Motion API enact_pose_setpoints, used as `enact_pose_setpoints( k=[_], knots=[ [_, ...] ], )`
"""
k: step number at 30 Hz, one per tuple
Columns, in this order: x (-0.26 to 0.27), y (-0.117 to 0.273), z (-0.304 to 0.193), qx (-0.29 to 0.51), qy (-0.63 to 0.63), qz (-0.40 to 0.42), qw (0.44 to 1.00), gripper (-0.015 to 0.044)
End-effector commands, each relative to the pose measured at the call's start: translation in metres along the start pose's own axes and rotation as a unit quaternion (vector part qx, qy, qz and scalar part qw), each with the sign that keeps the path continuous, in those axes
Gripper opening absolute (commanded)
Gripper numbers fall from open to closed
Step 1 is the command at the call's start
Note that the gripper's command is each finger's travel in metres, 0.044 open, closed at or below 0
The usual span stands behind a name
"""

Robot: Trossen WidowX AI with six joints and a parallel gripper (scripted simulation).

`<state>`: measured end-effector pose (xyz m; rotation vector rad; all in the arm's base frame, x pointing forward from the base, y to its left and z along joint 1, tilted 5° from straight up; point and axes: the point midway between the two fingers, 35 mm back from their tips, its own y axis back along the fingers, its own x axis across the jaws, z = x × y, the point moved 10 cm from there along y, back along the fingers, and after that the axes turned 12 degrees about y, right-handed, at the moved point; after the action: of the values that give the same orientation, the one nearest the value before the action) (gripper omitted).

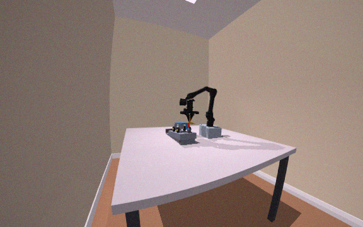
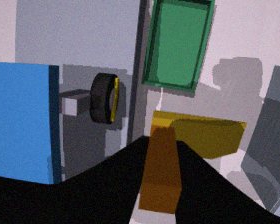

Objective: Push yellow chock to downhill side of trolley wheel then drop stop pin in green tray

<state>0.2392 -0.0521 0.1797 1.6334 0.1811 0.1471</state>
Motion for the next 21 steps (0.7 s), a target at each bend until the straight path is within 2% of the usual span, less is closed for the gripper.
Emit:
enact_pose_setpoints(
  k=[1, 21],
  knots=[
    [0.0, -0.001, 0.015, -0.004, 0.002, 0.0, 1.0, 0.0],
    [0.002, -0.005, 0.099, -0.008, 0.002, 0.0, 1.0, 0.0]
  ],
)
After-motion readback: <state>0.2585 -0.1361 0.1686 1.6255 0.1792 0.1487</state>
